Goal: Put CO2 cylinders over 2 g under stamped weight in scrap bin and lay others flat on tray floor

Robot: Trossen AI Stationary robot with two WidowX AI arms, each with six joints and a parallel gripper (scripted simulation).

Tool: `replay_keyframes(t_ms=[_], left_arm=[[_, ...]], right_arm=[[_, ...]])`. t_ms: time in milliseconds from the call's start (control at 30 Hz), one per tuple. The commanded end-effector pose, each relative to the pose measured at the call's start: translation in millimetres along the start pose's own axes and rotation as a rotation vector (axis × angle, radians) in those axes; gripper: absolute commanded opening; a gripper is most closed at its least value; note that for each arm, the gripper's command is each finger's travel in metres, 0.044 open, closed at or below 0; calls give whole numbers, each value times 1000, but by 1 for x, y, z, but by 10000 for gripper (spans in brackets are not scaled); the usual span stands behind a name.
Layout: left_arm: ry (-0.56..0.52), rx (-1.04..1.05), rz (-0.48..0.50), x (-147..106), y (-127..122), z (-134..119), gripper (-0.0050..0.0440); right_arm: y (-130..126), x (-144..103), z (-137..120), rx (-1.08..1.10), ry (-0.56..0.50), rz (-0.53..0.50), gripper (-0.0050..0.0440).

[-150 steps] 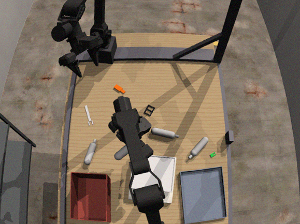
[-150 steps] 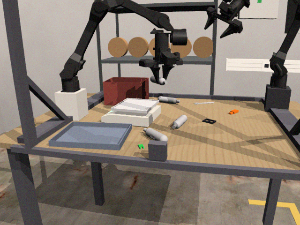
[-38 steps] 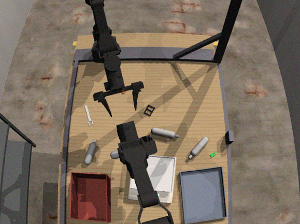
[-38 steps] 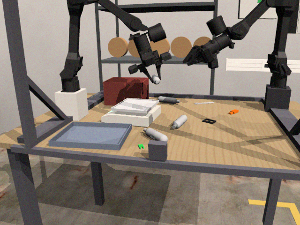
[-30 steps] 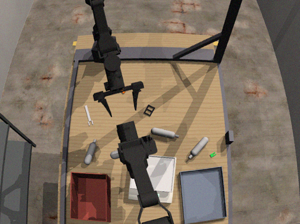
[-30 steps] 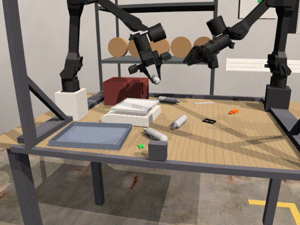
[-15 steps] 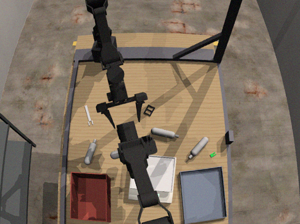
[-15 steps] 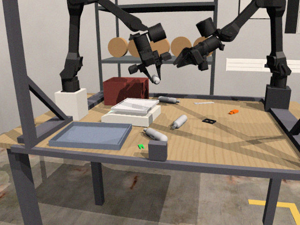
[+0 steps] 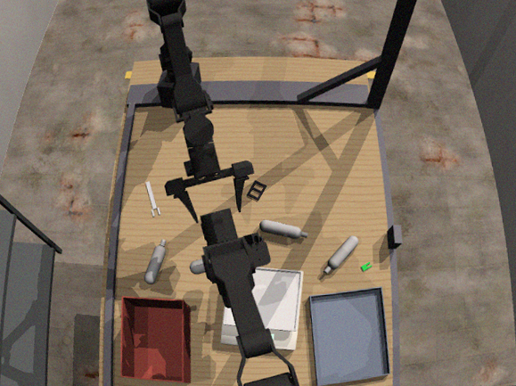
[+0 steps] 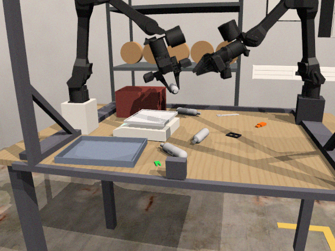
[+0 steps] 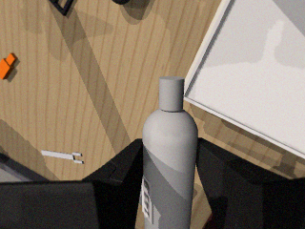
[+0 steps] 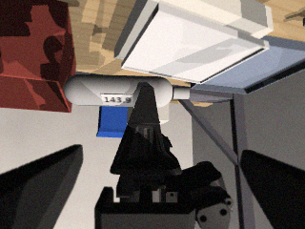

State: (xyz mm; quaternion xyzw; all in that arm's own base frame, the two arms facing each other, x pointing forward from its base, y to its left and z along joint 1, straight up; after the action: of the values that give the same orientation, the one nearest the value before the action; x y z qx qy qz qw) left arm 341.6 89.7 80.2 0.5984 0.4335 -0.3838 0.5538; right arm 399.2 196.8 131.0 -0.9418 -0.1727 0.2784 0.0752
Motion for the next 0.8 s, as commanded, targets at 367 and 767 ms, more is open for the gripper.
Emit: replay_keyframes(t_ms=[367,767], left_arm=[[14,-48,9,-5,8,-1,-50],[47,-364,-73,-5,10,1,-50]], right_arm=[[-4,-41,-8,617,22,-18,440],[16,-71,-32,1147,123,-43,440]])
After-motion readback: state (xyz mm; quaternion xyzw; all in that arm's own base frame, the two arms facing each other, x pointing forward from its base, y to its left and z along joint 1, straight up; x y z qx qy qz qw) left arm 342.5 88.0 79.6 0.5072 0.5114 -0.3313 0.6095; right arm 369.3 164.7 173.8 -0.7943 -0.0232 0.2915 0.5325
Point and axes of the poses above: on each arm, the point midway between the two fingers, 35 mm back from their tips, its own x axis out along the fingers, its own y axis across the jaws, z = x × y, the point moved 2 cm from there along -x, back along the fingers, and after that the axes turned 15 degrees about x, right-handed, at the moved point
